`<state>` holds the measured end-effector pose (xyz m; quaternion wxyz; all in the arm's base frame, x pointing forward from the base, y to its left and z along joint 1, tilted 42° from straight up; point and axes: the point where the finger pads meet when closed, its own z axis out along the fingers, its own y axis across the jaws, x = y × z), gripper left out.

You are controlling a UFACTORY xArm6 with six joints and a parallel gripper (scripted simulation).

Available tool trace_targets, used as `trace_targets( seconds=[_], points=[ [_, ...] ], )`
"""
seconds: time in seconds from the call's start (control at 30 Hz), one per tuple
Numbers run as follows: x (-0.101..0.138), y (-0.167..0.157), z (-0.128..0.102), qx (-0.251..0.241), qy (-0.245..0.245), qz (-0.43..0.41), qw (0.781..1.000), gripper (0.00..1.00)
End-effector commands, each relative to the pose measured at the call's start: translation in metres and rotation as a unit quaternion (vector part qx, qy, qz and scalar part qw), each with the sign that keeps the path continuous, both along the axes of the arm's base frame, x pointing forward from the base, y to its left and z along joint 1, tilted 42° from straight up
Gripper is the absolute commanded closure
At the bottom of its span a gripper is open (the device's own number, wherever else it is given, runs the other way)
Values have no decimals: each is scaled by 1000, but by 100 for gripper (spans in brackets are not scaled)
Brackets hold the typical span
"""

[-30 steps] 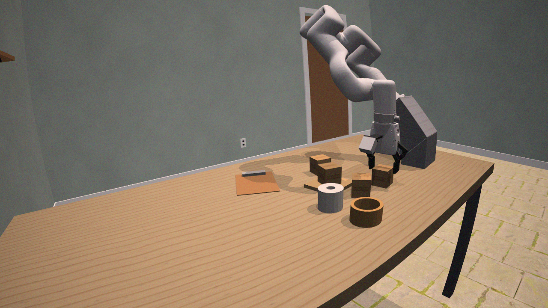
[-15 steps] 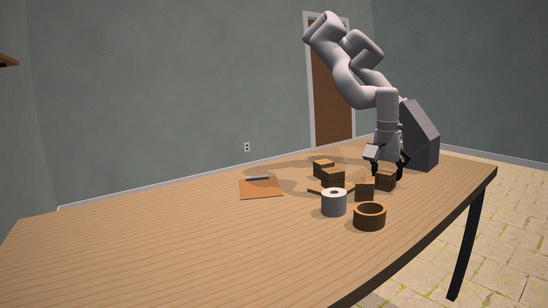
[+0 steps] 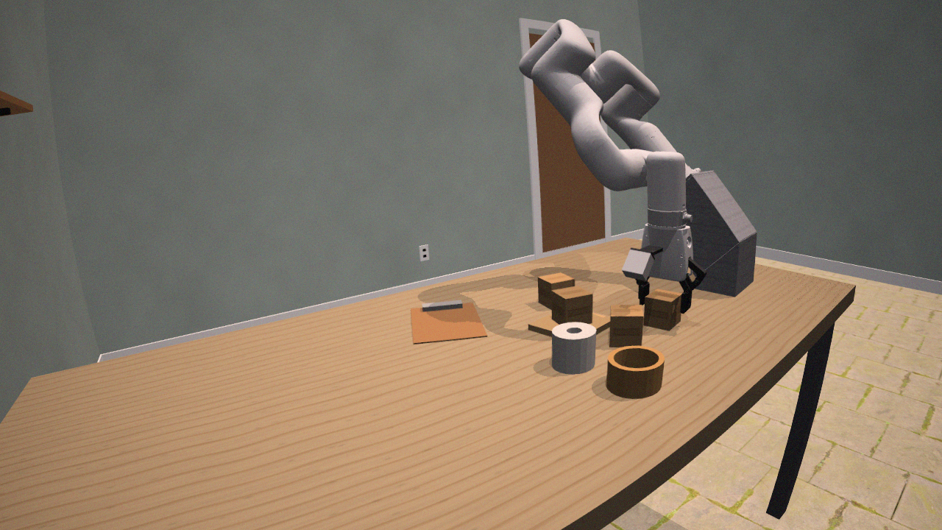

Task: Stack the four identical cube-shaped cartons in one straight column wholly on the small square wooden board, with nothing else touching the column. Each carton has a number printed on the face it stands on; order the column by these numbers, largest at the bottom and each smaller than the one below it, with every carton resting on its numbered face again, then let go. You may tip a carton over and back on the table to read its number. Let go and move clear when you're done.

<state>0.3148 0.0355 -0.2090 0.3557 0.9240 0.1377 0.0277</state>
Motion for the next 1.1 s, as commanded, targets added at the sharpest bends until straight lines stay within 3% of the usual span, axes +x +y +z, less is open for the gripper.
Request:
trace_targets(
  seconds=[0.0, 0.43, 0.47, 1.07],
  points=[
    [1, 1, 0, 1, -1, 1, 1000, 0],
    [1, 1, 0, 1, -1, 1, 1000, 0],
    [1, 1, 0, 1, -1, 1, 1000, 100],
    [1, 1, 0, 1, -1, 1, 1000, 100]
  ],
)
